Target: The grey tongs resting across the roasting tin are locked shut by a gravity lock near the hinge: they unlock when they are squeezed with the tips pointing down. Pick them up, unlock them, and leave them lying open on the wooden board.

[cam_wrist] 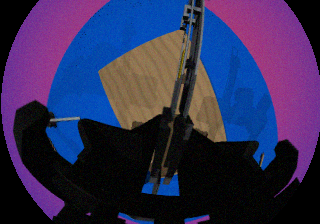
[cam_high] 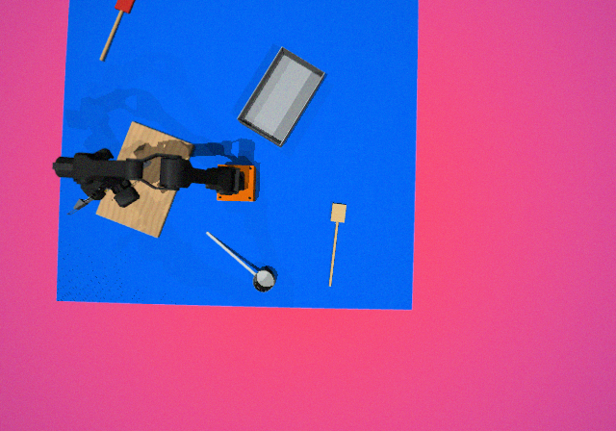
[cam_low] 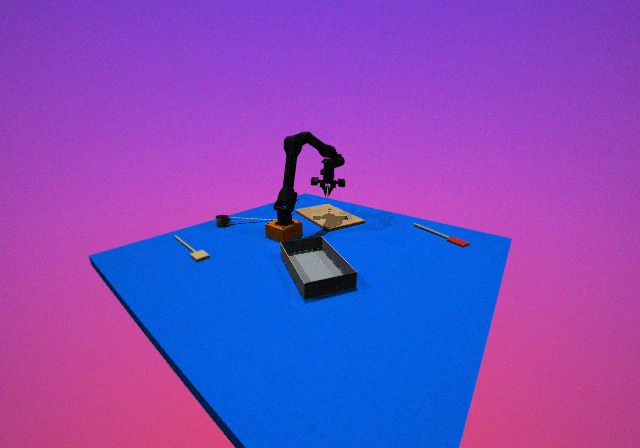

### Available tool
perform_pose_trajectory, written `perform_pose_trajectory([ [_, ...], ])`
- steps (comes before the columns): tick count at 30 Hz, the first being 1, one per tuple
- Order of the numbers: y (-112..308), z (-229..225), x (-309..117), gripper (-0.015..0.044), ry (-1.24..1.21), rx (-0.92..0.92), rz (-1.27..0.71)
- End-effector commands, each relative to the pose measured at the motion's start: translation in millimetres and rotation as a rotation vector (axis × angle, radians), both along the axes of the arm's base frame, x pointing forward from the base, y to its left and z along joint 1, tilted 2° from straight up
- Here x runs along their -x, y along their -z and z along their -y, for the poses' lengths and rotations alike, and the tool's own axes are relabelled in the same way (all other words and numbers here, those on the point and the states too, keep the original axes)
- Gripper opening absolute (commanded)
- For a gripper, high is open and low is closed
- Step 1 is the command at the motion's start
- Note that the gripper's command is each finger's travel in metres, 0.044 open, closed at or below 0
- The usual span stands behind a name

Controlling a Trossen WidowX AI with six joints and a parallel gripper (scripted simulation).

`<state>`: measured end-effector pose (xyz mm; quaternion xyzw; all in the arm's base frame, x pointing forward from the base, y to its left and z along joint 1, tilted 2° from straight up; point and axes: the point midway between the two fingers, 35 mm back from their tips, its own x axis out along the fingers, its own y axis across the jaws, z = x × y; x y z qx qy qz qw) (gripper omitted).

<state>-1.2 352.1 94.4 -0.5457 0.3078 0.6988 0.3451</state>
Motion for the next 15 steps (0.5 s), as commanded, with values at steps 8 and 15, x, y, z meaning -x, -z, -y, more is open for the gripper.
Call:
perform_pose_trajectory([
  [8,-12.4,6.2,2.8,-0.015,-0.073,0.121,0.145],
  [15,-12.4,6.2,2.8,-0.015,-0.073,0.121,0.145],
])
